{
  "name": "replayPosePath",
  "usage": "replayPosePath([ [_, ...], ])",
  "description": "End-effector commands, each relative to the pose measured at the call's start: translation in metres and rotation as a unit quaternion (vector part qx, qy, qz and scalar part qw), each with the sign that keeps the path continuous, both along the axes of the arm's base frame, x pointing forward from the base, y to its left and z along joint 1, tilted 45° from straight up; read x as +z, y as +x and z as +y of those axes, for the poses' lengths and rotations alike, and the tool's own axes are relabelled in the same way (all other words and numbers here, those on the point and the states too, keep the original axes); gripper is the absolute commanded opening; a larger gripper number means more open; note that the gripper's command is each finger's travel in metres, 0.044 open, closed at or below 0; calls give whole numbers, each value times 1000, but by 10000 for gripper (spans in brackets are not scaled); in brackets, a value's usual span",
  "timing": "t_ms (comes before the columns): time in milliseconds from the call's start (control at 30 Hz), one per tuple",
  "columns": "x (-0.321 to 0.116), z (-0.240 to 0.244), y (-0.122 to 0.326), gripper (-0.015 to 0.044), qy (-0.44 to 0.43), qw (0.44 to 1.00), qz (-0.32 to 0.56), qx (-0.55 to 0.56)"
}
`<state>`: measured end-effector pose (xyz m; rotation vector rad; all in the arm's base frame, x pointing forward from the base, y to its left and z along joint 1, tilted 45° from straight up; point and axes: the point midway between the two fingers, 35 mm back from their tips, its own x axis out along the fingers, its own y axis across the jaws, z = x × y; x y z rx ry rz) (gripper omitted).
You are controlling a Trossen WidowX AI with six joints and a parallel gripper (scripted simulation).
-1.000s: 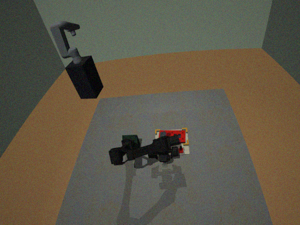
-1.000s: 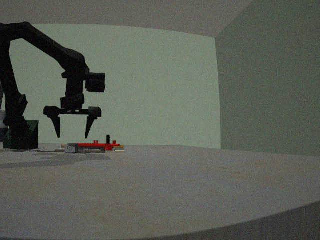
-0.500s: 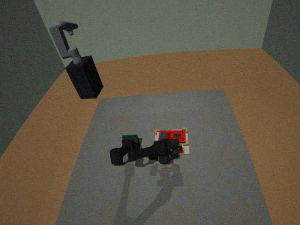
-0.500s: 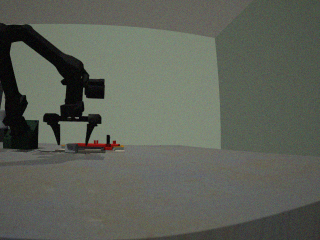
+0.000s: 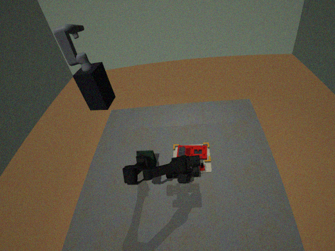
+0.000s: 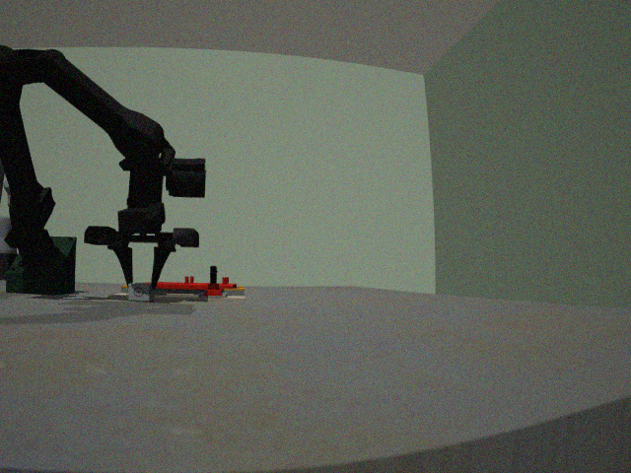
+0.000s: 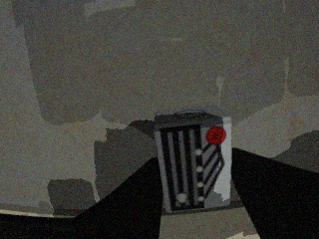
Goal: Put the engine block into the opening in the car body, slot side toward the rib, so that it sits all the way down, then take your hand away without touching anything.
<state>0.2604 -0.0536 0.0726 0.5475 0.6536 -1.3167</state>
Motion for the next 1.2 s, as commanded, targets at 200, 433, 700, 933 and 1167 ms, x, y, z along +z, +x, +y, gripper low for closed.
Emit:
replayPosePath([
  [200,0,0,-1,45,-3,1000,3,2],
  [433,12,15,1,0,1,1000,3,3],
  [700,28,33,1,0,4,1000,4,3],
  [933,43,49,-1,0,5,1000,5,3],
  [1167,58,64,-5,0,5,1000,5,3],
])
